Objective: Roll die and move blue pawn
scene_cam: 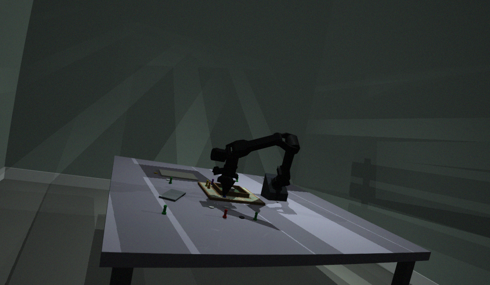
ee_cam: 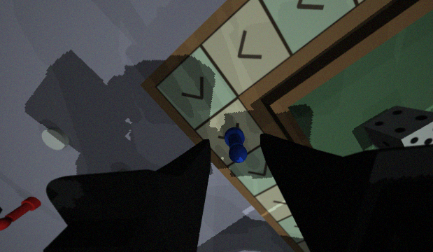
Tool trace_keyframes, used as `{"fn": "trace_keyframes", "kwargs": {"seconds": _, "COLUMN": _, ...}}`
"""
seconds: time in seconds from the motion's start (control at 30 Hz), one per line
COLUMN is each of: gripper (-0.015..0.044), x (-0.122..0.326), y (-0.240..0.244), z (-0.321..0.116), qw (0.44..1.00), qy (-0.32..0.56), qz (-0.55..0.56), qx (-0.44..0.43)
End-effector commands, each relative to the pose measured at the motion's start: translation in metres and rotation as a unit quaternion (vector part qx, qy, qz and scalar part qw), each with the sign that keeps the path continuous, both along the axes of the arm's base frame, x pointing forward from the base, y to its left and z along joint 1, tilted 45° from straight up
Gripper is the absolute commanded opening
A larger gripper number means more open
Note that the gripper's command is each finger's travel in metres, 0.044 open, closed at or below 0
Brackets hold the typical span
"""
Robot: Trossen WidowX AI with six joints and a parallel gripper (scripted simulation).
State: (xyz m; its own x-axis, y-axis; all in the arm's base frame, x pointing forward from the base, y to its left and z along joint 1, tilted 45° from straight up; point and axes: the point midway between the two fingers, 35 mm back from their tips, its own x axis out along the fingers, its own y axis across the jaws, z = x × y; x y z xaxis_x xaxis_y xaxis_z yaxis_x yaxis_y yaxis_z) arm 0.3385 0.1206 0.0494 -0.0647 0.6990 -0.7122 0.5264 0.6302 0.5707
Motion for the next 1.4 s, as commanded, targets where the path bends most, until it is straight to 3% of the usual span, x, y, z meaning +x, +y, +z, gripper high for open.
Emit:
{"fn": "trace_keyframes", "kwargs": {"seconds": 0.0, "gripper": 0.0121, "x": -0.001, "y": 0.002, "z": -0.002, "qw": 1.000, "qy": 0.003, "qz": -0.002, "qx": 0.002}}
{"fn": "trace_keyframes", "kwargs": {"seconds": 0.1, "gripper": 0.0043, "x": -0.001, "y": 0.002, "z": -0.002, "qw": 1.000, "qy": 0.003, "qz": -0.002, "qx": 0.002}}
{"fn": "trace_keyframes", "kwargs": {"seconds": 0.3, "gripper": 0.0003, "x": -0.001, "y": 0.002, "z": -0.002, "qw": 1.000, "qy": 0.003, "qz": -0.002, "qx": 0.002}}
{"fn": "trace_keyframes", "kwargs": {"seconds": 1.13, "gripper": 0.0000, "x": 0.010, "y": -0.088, "z": 0.081, "qw": 1.000, "qy": 0.004, "qz": -0.002, "qx": -0.001}}
{"fn": "trace_keyframes", "kwargs": {"seconds": 1.37, "gripper": 0.0000, "x": 0.005, "y": -0.090, "z": 0.083, "qw": 1.000, "qy": 0.004, "qz": -0.002, "qx": -0.001}}
